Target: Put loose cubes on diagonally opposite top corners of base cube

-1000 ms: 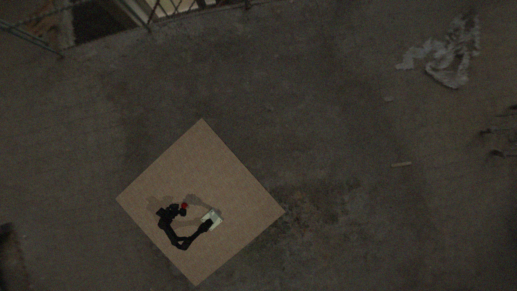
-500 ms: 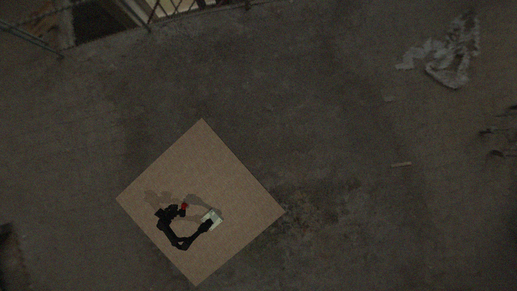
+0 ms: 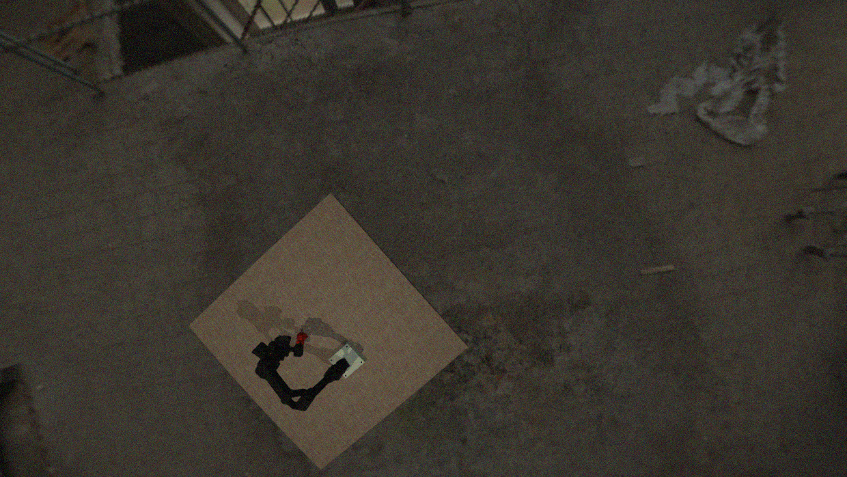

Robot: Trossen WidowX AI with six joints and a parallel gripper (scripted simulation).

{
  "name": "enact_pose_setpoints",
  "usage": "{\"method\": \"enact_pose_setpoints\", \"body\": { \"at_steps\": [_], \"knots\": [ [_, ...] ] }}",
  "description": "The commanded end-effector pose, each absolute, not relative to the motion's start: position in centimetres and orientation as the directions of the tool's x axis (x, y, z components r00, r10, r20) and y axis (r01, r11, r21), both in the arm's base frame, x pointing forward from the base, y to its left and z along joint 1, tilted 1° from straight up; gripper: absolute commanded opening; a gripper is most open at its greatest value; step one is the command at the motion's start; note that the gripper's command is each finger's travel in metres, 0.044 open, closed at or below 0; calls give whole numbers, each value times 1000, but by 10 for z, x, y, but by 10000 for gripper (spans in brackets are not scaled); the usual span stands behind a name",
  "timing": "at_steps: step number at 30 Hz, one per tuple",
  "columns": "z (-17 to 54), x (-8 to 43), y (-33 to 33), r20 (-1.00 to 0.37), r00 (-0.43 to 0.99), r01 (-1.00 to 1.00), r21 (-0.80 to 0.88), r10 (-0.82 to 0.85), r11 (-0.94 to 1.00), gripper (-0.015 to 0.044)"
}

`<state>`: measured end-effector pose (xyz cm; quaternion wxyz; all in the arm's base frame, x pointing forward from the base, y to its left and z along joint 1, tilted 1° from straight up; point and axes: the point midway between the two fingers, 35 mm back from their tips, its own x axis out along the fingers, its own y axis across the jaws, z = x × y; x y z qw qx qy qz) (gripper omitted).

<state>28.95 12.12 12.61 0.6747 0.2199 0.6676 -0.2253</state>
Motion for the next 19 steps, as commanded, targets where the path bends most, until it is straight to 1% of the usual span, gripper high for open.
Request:
{"method": "enact_pose_setpoints", "body": {
  "at_steps": [1,3,5,13,19],
  "knots": [
    [130,290,122,-1000,13,597,1,-8,802,400],
    [127,289,123,-1000,8,598,-3,-10,802,400],
    [127,281,141,-1000,7,598,-2,-8,802,400],
    [129,213,235,-1000,1,597,1,0,802,400],
    [129,206,241,-1000,0,597,1,1,802,400]
  ]
}}
